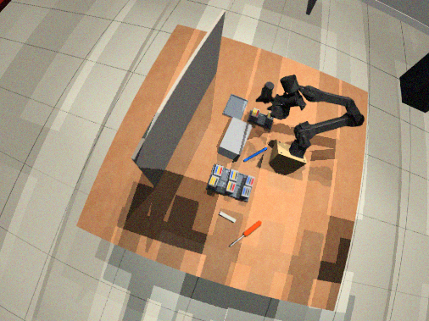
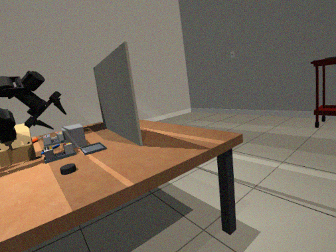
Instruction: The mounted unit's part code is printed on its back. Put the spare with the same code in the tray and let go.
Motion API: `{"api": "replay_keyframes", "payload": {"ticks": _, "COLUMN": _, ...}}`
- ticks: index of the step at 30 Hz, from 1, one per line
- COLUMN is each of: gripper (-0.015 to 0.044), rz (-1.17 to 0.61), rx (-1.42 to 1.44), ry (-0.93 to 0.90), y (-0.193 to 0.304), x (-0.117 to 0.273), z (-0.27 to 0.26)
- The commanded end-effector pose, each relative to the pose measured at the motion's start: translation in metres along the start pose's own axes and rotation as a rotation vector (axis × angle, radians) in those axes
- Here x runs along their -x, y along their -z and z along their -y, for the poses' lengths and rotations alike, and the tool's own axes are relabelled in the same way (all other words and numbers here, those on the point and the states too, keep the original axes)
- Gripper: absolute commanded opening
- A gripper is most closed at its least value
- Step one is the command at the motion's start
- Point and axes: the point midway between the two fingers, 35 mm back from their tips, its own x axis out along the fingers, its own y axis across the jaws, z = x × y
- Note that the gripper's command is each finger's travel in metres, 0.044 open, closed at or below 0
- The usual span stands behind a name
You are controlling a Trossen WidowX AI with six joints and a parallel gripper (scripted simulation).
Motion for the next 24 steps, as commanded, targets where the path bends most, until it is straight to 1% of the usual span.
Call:
{"api": "replay_keyframes", "payload": {"ticks": 1, "gripper": 0.0426, "rz": 0.000, "rx": 0.000, "ry": 0.000, "y": 0.000, "x": 0.000, "z": 0.000}}
{"api": "replay_keyframes", "payload": {"ticks": 2, "gripper": 0.0440, "rz": 0.000, "rx": 0.000, "ry": 0.000, "y": 0.000, "x": 0.000, "z": 0.000}}
{"api": "replay_keyframes", "payload": {"ticks": 7, "gripper": 0.0440, "rz": 0.002, "rx": -0.005, "ry": -0.001, "y": 0.000, "x": 0.000, "z": 0.000}}
{"api": "replay_keyframes", "payload": {"ticks": 10, "gripper": 0.0440, "rz": 0.027, "rx": -0.076, "ry": -0.017, "y": 0.000, "x": 0.000, "z": 0.008}}
{"api": "replay_keyframes", "payload": {"ticks": 18, "gripper": 0.0440, "rz": 0.129, "rx": -0.507, "ry": -0.166, "y": -0.007, "x": -0.005, "z": 0.059}}
{"api": "replay_keyframes", "payload": {"ticks": 24, "gripper": 0.0440, "rz": 0.105, "rx": -0.816, "ry": -0.324, "y": -0.018, "x": -0.013, "z": 0.097}}
